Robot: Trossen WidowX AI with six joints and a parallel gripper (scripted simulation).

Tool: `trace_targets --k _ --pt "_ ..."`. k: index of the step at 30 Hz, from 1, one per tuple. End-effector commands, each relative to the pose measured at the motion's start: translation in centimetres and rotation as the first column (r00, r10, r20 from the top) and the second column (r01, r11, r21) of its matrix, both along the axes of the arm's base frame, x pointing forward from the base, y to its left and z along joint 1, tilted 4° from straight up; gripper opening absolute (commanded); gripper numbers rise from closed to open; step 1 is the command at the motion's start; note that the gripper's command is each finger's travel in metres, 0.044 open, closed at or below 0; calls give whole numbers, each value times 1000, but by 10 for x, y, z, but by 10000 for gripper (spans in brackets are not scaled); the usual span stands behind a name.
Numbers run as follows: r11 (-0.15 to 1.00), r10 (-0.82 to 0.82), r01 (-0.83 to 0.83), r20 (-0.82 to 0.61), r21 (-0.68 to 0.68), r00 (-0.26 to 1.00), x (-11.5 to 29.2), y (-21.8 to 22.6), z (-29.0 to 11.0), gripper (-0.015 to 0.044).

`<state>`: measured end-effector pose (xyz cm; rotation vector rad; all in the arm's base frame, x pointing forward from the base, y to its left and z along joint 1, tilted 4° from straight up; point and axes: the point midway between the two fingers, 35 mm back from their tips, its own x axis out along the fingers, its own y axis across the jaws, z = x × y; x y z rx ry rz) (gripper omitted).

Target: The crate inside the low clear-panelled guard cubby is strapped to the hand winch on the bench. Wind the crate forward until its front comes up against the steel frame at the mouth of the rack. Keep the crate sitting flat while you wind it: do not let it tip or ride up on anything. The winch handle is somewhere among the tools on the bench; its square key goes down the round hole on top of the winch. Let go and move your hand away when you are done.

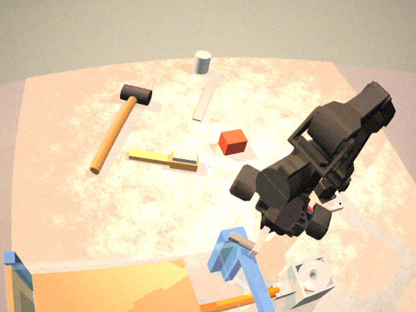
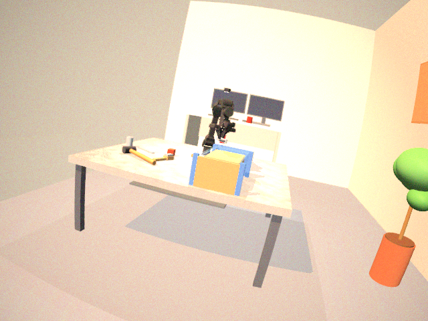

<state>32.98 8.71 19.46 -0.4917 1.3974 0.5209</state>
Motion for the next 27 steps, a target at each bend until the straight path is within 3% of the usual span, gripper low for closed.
trace_targets --k 1,14,27 --pt "994 -106 106 -19 15 994 -6 7 -1 0" --pt "888 -455 459 -69 37 888 -20 32 -2 0" --pt "658 -745 753 -124 27 656 -36 53 -4 0"
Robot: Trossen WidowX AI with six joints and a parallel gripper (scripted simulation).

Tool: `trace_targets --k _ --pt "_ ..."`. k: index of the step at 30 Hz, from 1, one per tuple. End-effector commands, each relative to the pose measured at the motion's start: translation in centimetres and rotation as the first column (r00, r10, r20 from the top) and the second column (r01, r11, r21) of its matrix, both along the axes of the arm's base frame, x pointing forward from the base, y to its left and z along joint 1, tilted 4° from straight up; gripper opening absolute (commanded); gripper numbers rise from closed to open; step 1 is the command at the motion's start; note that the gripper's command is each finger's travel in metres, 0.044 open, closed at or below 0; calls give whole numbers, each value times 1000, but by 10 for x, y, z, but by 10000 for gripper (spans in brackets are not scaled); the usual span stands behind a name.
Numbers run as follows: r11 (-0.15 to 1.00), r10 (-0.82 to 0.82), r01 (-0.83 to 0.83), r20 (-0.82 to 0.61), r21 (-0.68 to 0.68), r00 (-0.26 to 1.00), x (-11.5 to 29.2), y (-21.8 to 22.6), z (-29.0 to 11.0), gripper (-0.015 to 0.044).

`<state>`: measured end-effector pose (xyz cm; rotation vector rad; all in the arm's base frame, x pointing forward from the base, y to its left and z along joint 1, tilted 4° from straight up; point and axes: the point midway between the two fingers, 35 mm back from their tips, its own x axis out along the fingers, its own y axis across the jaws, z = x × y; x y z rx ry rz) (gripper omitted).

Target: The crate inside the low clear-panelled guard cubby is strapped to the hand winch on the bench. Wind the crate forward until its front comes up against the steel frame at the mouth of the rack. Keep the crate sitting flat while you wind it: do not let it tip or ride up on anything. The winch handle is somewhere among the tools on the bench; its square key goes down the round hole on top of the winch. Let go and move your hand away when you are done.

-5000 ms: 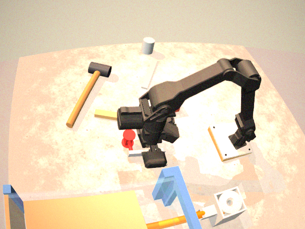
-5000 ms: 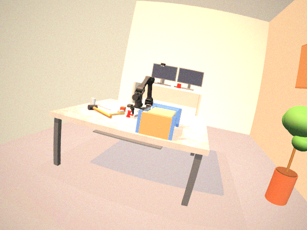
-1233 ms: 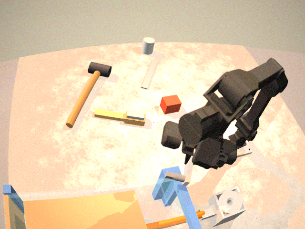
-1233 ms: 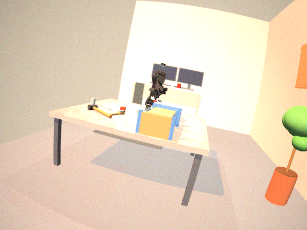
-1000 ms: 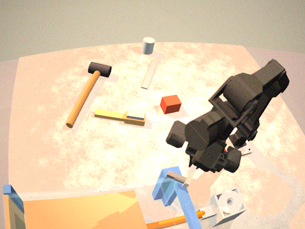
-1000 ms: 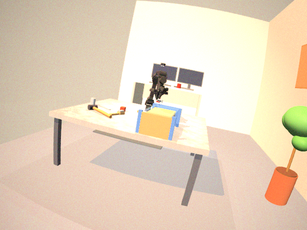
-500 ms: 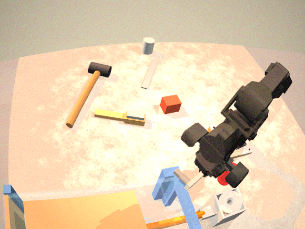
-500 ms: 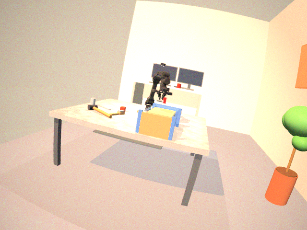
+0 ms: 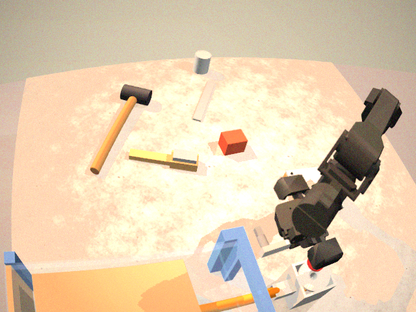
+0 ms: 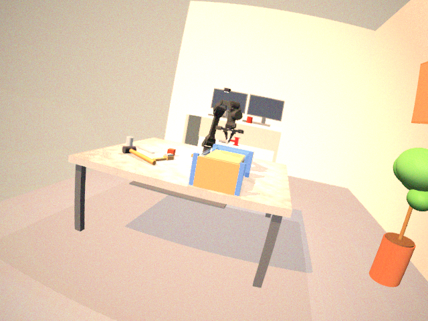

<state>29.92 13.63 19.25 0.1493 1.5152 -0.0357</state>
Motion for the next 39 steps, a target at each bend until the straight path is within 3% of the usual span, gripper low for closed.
trace_targets --k 1,19,39 --pt "994 -107 107 -23 6 994 -7 6 -2 0" --pt "810 -584 586 -93 -6 806 -32 33 -4 0" --pt "359 -929 931 -129 -73 348 -62 58 -6 0"
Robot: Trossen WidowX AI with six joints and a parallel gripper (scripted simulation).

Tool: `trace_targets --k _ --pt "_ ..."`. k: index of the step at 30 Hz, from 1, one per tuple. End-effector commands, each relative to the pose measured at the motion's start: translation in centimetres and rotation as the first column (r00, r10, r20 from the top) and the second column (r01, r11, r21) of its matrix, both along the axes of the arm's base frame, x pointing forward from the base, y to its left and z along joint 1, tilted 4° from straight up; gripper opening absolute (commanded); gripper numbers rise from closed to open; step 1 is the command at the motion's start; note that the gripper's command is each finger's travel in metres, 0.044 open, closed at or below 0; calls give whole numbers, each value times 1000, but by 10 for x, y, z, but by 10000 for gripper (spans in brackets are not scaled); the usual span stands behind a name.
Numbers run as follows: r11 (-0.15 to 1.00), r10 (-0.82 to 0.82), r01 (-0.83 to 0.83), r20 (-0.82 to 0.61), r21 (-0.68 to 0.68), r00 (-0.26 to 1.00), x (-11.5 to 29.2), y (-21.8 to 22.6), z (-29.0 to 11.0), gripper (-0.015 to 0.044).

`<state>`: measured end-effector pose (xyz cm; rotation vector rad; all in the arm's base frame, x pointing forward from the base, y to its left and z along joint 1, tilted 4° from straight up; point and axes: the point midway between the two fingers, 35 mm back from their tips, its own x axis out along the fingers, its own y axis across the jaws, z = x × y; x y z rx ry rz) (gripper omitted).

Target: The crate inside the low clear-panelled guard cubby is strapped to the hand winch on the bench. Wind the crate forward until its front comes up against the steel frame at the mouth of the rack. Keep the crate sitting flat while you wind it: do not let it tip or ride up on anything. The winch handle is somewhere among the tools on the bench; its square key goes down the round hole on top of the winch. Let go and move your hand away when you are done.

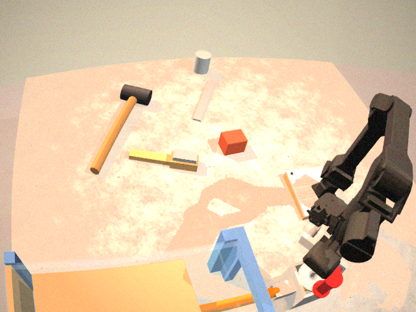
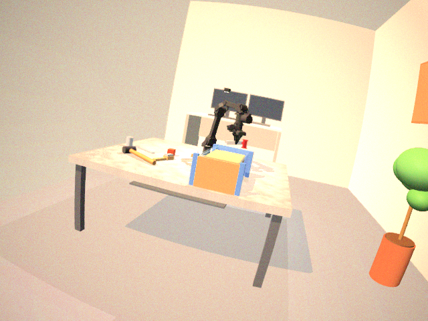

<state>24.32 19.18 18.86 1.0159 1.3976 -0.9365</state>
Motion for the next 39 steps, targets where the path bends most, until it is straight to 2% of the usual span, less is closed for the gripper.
trace_targets --k 1,8,17,39 --pt "994 -107 107 -23 -7 994 -8 4 -2 0" --pt "958 -287 286 -43 -22 957 -18 11 -2 0" --pt "962 -273 273 -12 -8 962 -16 11 -1 0" --pt "953 -303 274 341 130 890 -16 12 -1 0"
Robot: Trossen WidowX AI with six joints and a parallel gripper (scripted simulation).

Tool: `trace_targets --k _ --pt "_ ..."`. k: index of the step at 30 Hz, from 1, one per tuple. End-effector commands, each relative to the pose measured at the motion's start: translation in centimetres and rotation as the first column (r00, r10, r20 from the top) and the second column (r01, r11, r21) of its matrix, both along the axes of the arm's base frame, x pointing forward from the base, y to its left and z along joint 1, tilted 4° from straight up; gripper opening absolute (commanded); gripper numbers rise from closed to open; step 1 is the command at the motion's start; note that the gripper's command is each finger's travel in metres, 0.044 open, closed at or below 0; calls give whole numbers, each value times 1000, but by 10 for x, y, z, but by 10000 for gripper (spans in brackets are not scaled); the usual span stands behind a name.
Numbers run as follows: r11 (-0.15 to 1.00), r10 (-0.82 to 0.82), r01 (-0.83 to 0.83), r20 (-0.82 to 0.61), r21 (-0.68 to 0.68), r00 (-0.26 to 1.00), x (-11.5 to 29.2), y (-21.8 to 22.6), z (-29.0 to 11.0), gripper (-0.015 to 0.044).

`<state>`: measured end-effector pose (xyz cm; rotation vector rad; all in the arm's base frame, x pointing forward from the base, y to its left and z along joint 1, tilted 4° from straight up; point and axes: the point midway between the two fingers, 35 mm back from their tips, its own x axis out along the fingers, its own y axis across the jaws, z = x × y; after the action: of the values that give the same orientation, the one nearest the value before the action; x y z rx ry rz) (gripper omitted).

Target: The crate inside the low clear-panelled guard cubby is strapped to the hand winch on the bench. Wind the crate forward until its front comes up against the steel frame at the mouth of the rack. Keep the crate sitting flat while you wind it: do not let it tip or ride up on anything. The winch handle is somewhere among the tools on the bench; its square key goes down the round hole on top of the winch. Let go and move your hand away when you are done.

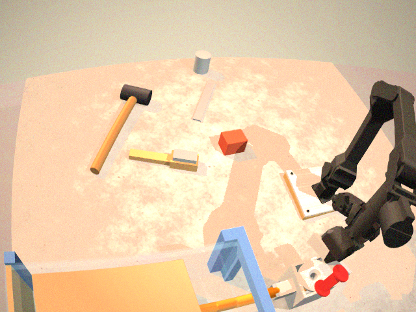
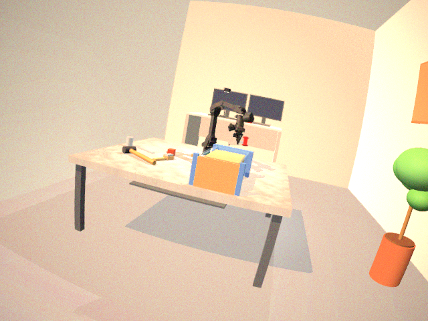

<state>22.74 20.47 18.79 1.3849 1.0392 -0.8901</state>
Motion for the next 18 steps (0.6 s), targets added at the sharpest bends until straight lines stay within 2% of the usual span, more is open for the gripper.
trace_targets --k 1,18 --pt "1000 -11 10 69 4 998 0 -1 -1 0" --pt "999 -33 24 335 30 942 0 -1 -1 0"
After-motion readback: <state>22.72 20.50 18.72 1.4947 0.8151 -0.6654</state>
